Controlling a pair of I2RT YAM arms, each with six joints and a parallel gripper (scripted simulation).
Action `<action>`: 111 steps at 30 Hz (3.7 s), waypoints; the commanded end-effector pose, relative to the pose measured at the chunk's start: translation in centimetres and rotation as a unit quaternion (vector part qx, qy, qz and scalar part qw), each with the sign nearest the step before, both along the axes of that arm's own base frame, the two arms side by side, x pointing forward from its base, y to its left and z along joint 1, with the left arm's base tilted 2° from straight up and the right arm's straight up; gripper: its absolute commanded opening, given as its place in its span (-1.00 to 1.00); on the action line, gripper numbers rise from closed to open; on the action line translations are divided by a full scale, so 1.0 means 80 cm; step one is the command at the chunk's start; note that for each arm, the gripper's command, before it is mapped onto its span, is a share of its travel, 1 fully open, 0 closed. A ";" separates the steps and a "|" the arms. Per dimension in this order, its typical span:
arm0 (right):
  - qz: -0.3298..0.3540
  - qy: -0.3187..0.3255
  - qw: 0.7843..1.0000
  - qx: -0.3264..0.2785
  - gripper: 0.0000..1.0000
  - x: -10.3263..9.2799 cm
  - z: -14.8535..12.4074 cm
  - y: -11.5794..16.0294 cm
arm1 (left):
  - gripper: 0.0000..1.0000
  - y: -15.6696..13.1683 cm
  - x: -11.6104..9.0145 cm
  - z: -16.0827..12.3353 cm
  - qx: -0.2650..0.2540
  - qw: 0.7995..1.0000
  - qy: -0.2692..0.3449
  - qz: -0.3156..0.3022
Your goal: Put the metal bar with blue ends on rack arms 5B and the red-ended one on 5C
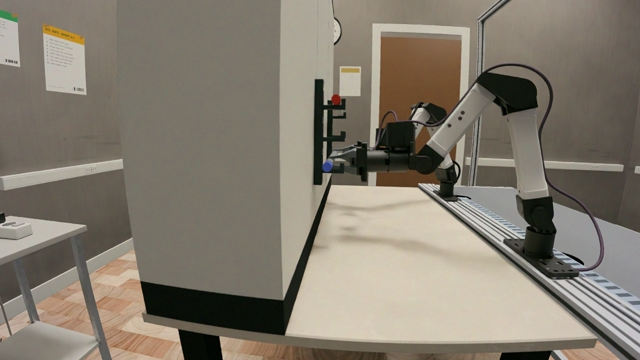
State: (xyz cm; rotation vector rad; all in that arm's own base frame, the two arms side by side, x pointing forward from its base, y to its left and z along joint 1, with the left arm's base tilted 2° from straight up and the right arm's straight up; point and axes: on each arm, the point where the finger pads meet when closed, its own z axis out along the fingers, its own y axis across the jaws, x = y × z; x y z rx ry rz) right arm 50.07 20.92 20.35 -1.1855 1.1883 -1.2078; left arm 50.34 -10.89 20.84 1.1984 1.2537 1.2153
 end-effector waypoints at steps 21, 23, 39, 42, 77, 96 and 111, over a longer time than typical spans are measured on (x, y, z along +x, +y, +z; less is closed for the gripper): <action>0.004 0.010 1.000 -0.008 -1.00 -0.003 -0.003 0.002 | -1.00 0.005 -0.003 0.025 -0.007 1.000 -0.019 0.001; 0.004 0.010 1.000 -0.008 -1.00 -0.003 -0.003 0.002 | -1.00 0.005 -0.003 0.025 -0.007 1.000 -0.019 0.001; 0.004 0.010 1.000 -0.008 -1.00 -0.005 0.002 0.002 | -1.00 0.005 -0.005 0.031 -0.007 1.000 -0.019 0.001; 0.004 0.010 1.000 -0.008 -1.00 -0.005 0.004 0.002 | -1.00 0.005 -0.005 0.033 -0.007 1.000 -0.019 0.001; 0.004 0.010 1.000 -0.008 -1.00 -0.005 0.045 0.002 | -1.00 0.006 -0.006 0.073 -0.007 1.000 -0.019 0.001; 0.004 0.010 1.000 -0.008 -1.00 -0.005 0.063 0.002 | -1.00 0.006 -0.006 0.091 -0.007 1.000 -0.019 0.001; 0.004 0.010 1.000 -0.008 -1.00 -0.006 0.073 0.002 | -1.00 0.007 -0.006 0.098 -0.007 1.000 -0.019 0.001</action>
